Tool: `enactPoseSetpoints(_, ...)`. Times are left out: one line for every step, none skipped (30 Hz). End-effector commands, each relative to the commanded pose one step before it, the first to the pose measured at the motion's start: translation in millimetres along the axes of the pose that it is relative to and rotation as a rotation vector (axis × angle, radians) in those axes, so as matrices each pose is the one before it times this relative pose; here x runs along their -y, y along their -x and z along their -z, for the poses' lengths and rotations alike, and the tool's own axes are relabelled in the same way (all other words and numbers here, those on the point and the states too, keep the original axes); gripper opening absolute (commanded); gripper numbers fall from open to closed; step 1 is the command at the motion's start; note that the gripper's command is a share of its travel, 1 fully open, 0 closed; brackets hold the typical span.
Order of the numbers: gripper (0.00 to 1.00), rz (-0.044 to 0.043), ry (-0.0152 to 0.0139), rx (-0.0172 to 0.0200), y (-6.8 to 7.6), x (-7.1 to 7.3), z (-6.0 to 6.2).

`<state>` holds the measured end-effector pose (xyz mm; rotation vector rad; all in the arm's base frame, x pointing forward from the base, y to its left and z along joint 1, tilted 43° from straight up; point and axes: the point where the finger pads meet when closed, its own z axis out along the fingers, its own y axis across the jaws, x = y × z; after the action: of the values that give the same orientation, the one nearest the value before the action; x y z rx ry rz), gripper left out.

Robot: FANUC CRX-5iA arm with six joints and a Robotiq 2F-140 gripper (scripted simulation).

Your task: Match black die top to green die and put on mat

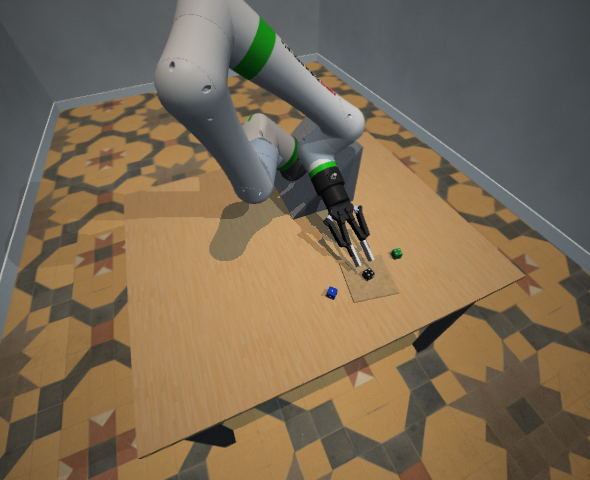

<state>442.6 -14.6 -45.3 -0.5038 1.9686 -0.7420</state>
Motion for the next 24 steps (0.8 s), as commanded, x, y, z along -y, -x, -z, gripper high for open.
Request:
enactPoseSetpoints(0.25, -0.00009, 0.00004, 0.00001, 0.35, -0.15, 1.73)
enactPoseSetpoints(0.25, 0.00000, 0.00000, 0.00000, 0.03, 0.00, 0.02)
enactPoseSetpoints(0.25, 0.00000, -0.00001, 0.00000, 0.21, 0.00, 0.11)
enactPoseSetpoints(0.25, 0.00001, -0.00002, 0.00000, 0.52, 0.00, 0.27)
enactPoseSetpoints(0.25, 0.00000, -0.00002, 0.00000, 0.92, 0.00, 0.49)
enactPoseSetpoints(0.25, 0.00000, 0.00001, 0.00000, 1.37, 0.00, 0.73)
enactPoseSetpoints(0.25, 0.00000, 0.00001, 0.00000, 1.86, 0.00, 0.99)
enactPoseSetpoints(0.25, 0.00000, 0.00000, 0.00000, 2.34, 0.00, 1.24)
enactPoseSetpoints(0.25, 0.00000, -0.00002, 0.00000, 2.80, 0.00, 1.49)
enactPoseSetpoints(0.25, 0.00000, 0.00001, 0.00000, 3.20, 0.00, 1.71)
enactPoseSetpoints(0.25, 0.00000, 0.00002, 0.00000, 3.55, 0.00, 1.89)
enactPoseSetpoints(0.25, 0.00000, 0.00000, 0.00000, 0.00, 0.00, 0.00)
enactPoseSetpoints(0.25, 0.00000, 0.00000, 0.00000, 0.00, 0.00, 0.00)
enactPoseSetpoints(0.25, 0.00000, 0.00001, 0.00000, 3.83, 0.00, 2.04)
enactPoseSetpoints(0.25, 0.00000, 0.00000, 0.00000, 4.01, 0.00, 2.13)
enactPoseSetpoints(0.25, 0.00000, 0.00000, 0.00000, 4.10, 0.00, 2.18)
enactPoseSetpoints(0.25, 0.00000, 0.00000, 0.00000, 4.08, 0.00, 2.17)
enactPoseSetpoints(0.25, 0.00000, 0.00001, 0.00000, 3.94, 0.00, 2.10)
enactPoseSetpoints(0.25, 0.00000, -0.00001, 0.00000, 3.69, 0.00, 1.96)
enactPoseSetpoints(0.25, 0.00000, -0.00002, 0.00000, 3.34, 0.00, 1.77)
enactPoseSetpoints(0.25, 0.00000, -0.00001, 0.00000, 2.88, 0.00, 1.53)
enactPoseSetpoints(0.25, -0.00001, 0.00004, 0.00000, 2.33, 0.00, 1.25)
enactPoseSetpoints(0.25, 0.00000, -0.00004, 0.00000, 1.78, 0.00, 0.94)
enactPoseSetpoints(0.25, 0.00000, 0.00001, 0.00000, 1.19, 0.00, 0.64)
